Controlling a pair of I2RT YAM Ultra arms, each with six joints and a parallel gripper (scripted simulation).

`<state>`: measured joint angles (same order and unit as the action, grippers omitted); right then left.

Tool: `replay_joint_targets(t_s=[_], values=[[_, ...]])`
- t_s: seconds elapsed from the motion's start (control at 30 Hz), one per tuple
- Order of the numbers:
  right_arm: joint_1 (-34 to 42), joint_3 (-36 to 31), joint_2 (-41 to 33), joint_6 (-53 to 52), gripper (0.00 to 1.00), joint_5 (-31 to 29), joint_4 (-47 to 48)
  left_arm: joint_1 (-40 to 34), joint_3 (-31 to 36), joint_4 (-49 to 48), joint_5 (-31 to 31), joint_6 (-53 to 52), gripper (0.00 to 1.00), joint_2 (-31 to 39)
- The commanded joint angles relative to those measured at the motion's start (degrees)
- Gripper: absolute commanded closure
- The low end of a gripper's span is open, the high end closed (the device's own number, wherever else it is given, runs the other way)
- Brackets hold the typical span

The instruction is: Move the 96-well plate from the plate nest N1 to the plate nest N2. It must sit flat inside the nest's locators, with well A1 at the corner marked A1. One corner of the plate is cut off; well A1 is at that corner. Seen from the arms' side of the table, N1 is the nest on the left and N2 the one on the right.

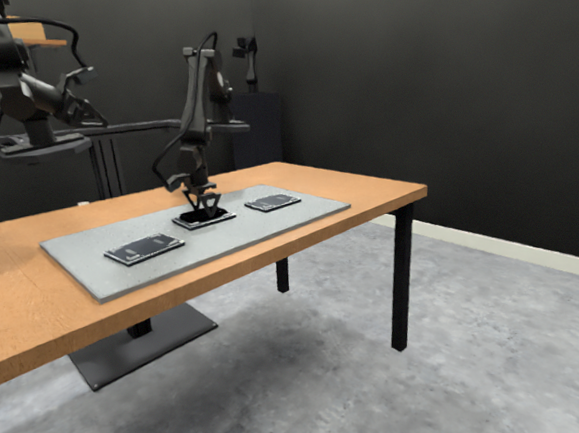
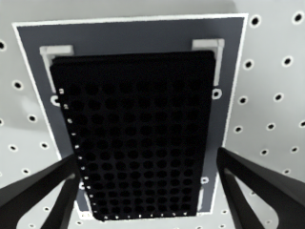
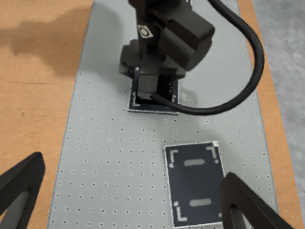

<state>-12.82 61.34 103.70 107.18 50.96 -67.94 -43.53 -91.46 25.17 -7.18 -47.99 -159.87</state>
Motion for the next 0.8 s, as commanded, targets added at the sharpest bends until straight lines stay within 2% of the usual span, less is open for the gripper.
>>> replay_joint_targets(t_s=[0.0,0.2,0.47,0.57,0.77], values=[[-0.2,1.6,0.5,0.5,0.00,1.0,-0.7,-0.2,-0.2,2.0,0.7,0.0,0.00,2.8],[-0.2,1.6,0.5,0.5,0.00,1.0,-0.7,-1.2,2.7,2.4,0.8,1.1,0.00,5.4],[-0.2,1.6,0.5,0.5,0.00,1.0,-0.7,-2.4,6.1,8.2,1.0,2.4,0.00,14.5],[-0.2,1.6,0.5,0.5,0.00,1.0,-0.7,-2.2,5.0,10.9,0.4,2.7,0.00,17.7],[-0.2,1.6,0.5,0.5,0.00,1.0,-0.7,-1.7,3.8,9.9,0.2,2.6,0.00,16.0]])
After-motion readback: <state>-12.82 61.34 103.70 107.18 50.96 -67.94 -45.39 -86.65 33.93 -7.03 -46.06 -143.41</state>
